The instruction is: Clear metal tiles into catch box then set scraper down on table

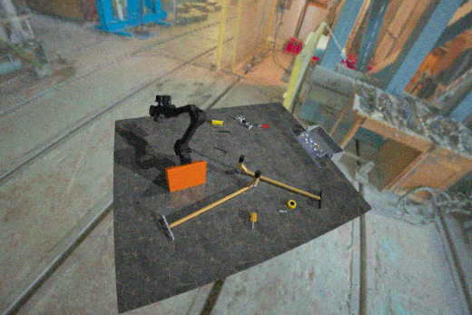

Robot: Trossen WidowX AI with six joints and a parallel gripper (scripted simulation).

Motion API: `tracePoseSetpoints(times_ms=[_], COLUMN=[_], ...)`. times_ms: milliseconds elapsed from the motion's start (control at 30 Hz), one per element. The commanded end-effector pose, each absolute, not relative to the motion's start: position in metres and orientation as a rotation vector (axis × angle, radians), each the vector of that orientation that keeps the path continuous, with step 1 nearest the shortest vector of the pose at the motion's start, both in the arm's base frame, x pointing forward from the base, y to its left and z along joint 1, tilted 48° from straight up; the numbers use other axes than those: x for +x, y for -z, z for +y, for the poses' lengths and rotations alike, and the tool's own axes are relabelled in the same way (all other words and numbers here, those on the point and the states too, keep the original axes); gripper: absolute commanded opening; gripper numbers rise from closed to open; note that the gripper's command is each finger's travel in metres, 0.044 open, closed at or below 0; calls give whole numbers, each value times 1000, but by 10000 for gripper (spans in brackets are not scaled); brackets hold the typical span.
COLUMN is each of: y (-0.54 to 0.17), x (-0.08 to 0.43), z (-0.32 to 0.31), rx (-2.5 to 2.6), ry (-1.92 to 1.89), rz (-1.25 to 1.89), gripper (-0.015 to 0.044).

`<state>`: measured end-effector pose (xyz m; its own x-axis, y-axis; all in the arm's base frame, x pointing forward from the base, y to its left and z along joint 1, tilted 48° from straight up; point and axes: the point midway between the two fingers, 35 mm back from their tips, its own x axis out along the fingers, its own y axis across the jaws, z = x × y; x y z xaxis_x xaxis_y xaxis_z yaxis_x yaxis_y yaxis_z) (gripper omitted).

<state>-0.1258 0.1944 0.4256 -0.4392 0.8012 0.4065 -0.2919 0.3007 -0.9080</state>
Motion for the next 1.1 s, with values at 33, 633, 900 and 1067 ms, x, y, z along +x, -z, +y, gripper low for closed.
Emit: tracePoseSetpoints(times_ms=[33, 633, 900, 1067], y=[-427, -454, -464, -471], x=[-126, -131, -131, -129], z=[193, 166, 154, 147], rx=[-482, -446, -434, -428], ry=[-1352, -1346, -1351, -1356], rz=[-1555, -1581, -1588, -1592], gripper=[440, 440, 440, 440])
